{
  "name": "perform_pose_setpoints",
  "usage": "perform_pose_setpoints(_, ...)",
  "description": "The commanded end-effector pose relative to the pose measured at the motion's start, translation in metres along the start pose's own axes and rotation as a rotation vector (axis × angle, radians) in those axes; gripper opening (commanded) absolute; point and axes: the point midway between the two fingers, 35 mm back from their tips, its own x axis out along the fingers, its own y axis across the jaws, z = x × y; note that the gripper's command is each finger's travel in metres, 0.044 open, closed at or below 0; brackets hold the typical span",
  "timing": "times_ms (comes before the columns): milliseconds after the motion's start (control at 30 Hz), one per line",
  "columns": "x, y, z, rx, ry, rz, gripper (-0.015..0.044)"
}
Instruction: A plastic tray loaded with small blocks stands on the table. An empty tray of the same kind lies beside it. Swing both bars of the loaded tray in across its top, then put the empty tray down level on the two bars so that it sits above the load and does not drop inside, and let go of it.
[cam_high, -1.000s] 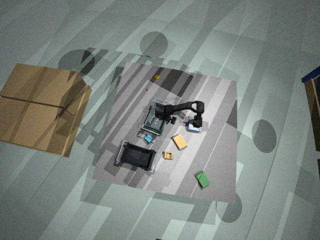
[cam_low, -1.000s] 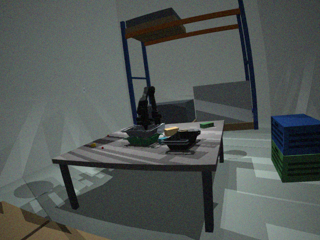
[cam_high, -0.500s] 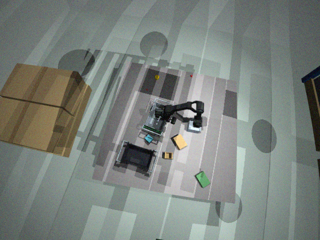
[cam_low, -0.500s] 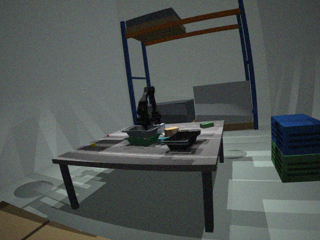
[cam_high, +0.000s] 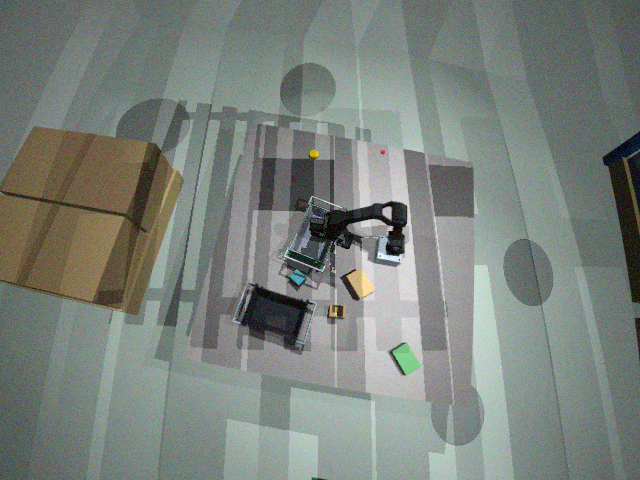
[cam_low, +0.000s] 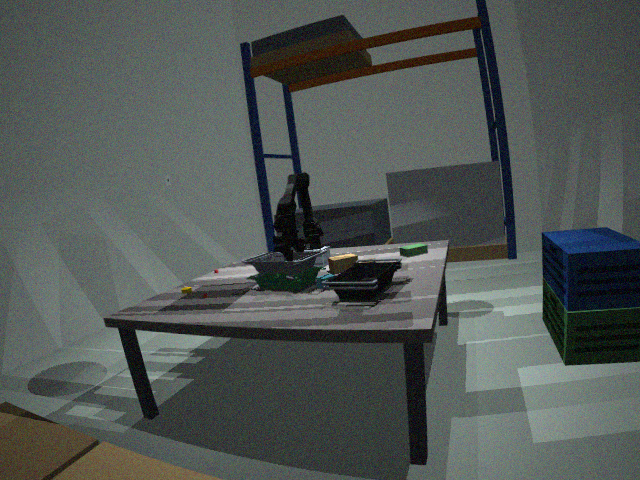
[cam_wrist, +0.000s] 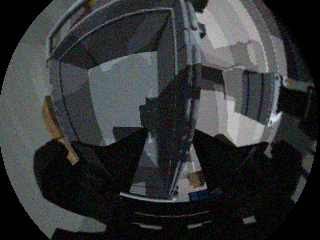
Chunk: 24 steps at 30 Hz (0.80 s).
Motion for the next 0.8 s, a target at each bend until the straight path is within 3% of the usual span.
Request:
perform_pose_setpoints(0, 0.0, 0.0, 0.0, 0.002, 0.002, -0.001, 0.0367)
perform_pose_setpoints(167, 0.0, 0.0, 0.0, 0.002, 0.002, -0.001, 0.044)
perform_pose_setpoints(467, -0.006, 0.001, 0.0, 0.0, 0.0, 0.0, 0.044)
perform_pose_setpoints(767, -0.06, 0.006, -0.001, 0.001, 0.001, 0.0, 0.044)
